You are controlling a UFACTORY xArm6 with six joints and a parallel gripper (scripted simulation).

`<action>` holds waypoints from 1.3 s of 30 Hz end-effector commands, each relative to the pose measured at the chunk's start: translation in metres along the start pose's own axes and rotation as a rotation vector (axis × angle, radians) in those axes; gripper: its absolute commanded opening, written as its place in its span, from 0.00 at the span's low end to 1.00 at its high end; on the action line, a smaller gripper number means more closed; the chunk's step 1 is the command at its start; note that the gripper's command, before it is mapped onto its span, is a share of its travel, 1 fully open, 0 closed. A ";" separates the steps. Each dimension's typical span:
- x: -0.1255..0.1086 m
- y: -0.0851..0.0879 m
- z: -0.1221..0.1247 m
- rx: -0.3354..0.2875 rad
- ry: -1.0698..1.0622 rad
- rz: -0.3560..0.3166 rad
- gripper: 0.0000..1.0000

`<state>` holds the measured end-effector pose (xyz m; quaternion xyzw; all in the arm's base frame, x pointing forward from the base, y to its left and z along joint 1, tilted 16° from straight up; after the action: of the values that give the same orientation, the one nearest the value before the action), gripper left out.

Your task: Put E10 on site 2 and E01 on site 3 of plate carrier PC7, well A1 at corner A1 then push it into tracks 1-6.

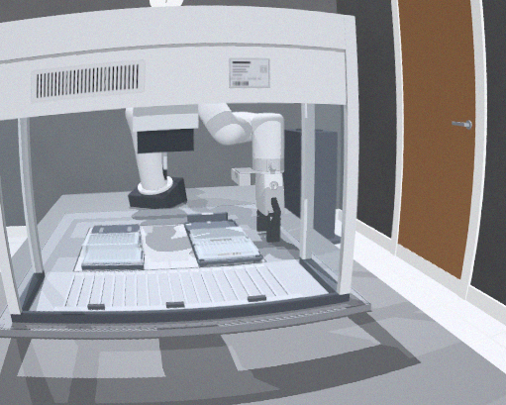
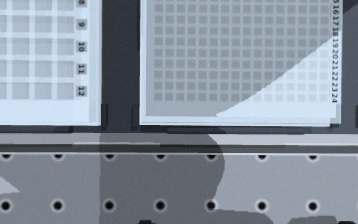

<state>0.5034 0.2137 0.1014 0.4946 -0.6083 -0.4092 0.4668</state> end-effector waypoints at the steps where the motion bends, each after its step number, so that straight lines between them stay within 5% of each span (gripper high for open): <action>1: -0.004 0.002 -0.001 0.003 0.000 -0.002 1.00; 11: -0.004 0.002 -0.001 0.003 0.000 -0.002 1.00; 39: -0.004 0.045 -0.001 0.003 0.000 -0.002 1.00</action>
<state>0.4964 0.2229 0.1337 0.4946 -0.6083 -0.4092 0.4668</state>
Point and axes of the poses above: the point where the finger pads meet when closed, its own y axis back along the fingers, its own z axis across the jaws, x = y × z, the point moved 6 cm from there along y, back along the fingers, and after that the axes turned 3 degrees about y, right-handed, at the moved point
